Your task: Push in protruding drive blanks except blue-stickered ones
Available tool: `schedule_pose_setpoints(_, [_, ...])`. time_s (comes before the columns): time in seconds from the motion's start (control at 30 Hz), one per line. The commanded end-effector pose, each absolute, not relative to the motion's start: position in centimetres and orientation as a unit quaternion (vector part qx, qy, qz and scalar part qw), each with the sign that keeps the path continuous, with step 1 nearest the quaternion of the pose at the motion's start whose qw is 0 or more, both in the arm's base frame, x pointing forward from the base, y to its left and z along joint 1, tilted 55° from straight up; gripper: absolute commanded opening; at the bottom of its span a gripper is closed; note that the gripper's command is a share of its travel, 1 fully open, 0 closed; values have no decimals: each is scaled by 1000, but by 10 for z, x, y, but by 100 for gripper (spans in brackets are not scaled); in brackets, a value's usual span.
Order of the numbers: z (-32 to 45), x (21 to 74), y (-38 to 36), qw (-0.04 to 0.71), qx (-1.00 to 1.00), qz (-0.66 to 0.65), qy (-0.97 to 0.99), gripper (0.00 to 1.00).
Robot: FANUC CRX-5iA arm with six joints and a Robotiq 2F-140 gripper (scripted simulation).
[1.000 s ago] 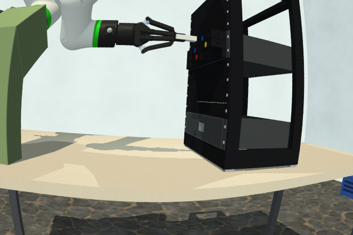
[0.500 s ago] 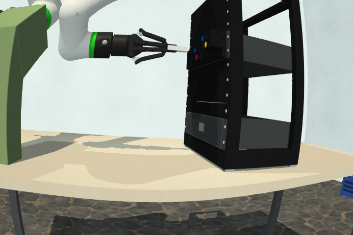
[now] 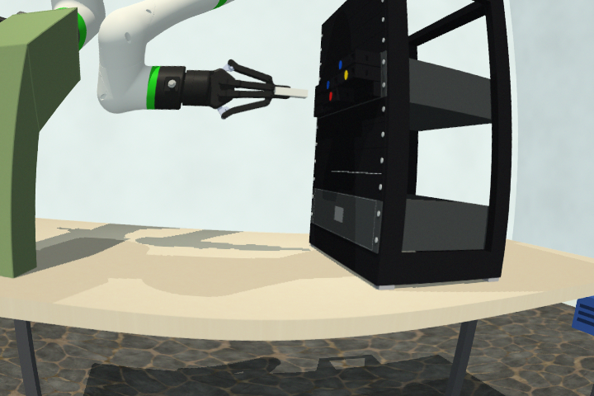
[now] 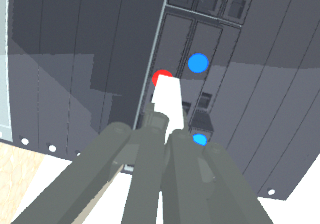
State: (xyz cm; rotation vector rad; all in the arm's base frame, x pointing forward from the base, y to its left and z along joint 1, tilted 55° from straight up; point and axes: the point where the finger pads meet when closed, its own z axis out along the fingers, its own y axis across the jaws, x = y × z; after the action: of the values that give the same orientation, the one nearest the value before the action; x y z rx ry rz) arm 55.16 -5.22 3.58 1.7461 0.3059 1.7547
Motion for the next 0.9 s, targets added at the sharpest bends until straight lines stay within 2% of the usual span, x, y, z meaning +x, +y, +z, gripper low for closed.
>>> schedule_pose_setpoints(0.0, [36, 553, -52, 318, 664, 667, 116, 0])
schedule_pose_setpoints(0.27, [39, 588, -62, 318, 664, 667, 116, 0])
schedule_pose_setpoints(0.87, [40, 589, -62, 318, 664, 667, 116, 0])
